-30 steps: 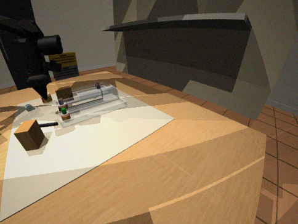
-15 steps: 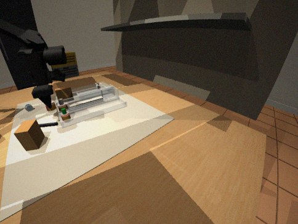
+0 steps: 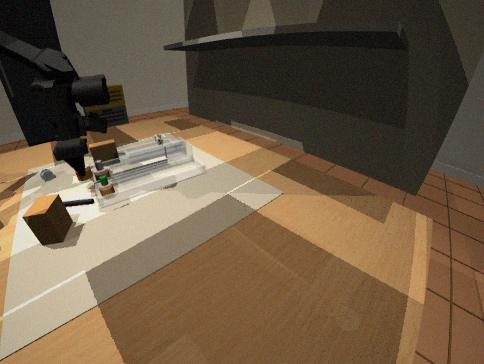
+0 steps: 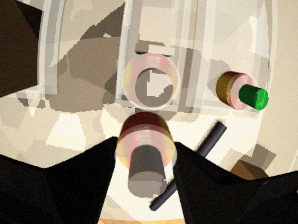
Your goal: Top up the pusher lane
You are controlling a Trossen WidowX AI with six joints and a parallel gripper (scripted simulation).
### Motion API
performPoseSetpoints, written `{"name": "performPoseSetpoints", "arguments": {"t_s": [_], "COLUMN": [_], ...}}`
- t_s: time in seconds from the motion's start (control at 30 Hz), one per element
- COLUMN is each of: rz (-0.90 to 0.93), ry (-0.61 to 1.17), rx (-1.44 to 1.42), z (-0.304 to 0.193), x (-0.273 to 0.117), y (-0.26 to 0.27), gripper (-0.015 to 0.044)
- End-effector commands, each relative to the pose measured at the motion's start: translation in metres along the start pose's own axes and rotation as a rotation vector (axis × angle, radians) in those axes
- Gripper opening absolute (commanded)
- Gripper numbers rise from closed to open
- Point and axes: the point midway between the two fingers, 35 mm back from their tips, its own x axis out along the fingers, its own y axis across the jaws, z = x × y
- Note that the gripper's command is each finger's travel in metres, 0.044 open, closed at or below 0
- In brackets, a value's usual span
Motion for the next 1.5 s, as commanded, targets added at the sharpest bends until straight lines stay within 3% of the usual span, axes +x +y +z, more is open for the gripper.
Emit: {"name": "performPoseSetpoints", "arguments": {"t_s": [0.0, 1.47], "rz": [0.003, 0.003], "ry": [-0.008, -0.009], "rx": [-0.001, -0.002], "z": [0.004, 0.02], "x": [-0.001, -0.002], "y": [0.001, 0.002], "gripper": [0.0, 0.0]}}
